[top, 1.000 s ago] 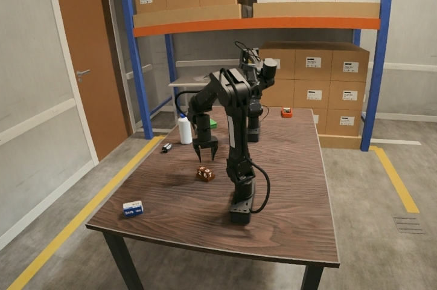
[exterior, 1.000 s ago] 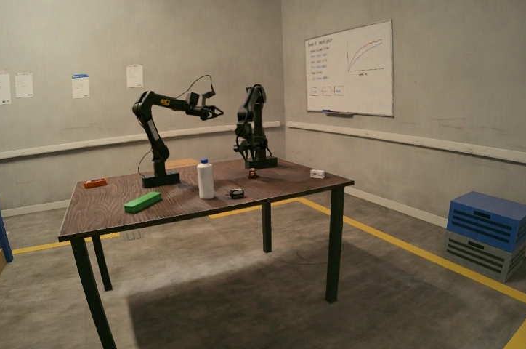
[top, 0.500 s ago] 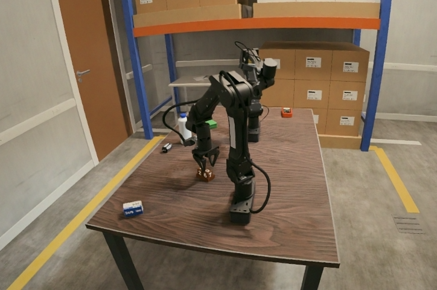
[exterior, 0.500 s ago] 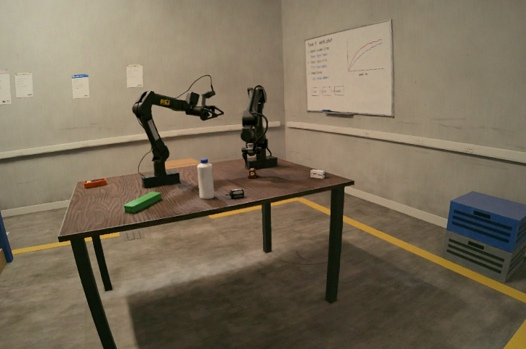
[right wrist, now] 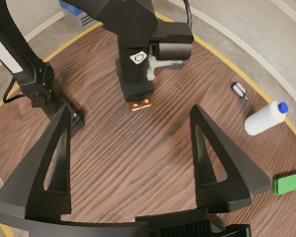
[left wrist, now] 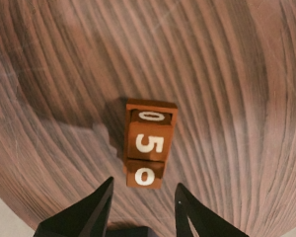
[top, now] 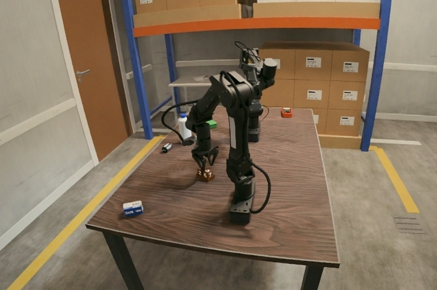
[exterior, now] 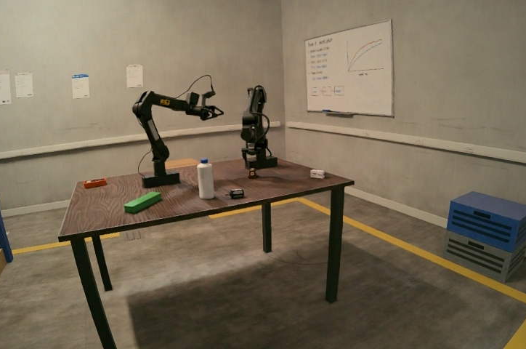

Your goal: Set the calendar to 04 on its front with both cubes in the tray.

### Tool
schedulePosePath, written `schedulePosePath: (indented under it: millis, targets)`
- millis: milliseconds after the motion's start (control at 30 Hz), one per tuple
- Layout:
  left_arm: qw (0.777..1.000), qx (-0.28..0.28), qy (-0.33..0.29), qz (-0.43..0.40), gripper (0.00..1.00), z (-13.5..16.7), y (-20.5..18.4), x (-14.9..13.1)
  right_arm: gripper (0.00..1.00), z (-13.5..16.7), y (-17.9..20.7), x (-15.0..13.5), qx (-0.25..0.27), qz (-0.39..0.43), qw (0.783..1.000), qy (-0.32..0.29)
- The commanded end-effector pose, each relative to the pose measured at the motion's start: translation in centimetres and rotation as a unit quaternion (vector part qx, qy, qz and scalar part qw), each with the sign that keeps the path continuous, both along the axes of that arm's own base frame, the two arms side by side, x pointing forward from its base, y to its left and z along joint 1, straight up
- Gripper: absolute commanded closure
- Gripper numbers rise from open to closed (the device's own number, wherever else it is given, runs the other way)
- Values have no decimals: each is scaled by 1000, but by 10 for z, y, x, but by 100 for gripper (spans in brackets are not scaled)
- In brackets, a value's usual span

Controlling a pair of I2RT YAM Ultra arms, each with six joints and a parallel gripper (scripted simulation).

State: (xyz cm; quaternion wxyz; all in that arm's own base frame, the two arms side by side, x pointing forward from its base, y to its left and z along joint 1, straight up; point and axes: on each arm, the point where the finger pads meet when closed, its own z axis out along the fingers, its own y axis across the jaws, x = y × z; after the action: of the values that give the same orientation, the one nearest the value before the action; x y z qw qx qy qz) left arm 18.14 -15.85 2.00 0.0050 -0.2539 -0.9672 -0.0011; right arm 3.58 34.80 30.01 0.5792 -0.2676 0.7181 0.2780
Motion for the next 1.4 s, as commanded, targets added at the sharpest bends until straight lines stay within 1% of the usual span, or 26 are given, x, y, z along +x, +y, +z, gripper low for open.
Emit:
schedulePosePath:
  millis: [0,533,900,933,1000,1033,1100,1133,1267,1367]
  targets:
    - [1000,-1,-9,7,45,-8,0,6,0,21,-1,1,35,-9,999,12]
    - [1000,-1,-9,7,45,-29,0,7,0,21,-1,1,35,-9,999,12]
    - [1000,-2,-10,7,45,-28,-1,7,0,21,-1,1,35,-9,999,12]
    - [1000,-2,-10,7,53,-28,-1,7,0,21,-1,1,35,-9,999,12]
    - [1000,-2,-10,7,53,-28,-1,7,0,21,-1,1,35,-9,999,12]
    - [1000,-2,-10,7,57,-28,-1,7,0,21,-1,1,35,-9,999,12]
    - [1000,-2,-10,7,57,-28,-1,7,0,21,-1,1,35,-9,999,12]
    - [1000,-7,-10,3,62,-24,-4,7,0,21,-1,1,35,-9,999,12]
    - [1000,-7,-10,3,62,-24,-4,7,0,21,-1,1,35,-9,999,12]
    - [1000,-7,-10,3,66,-24,-4,7,0,21,-1,1,35,-9,999,12]
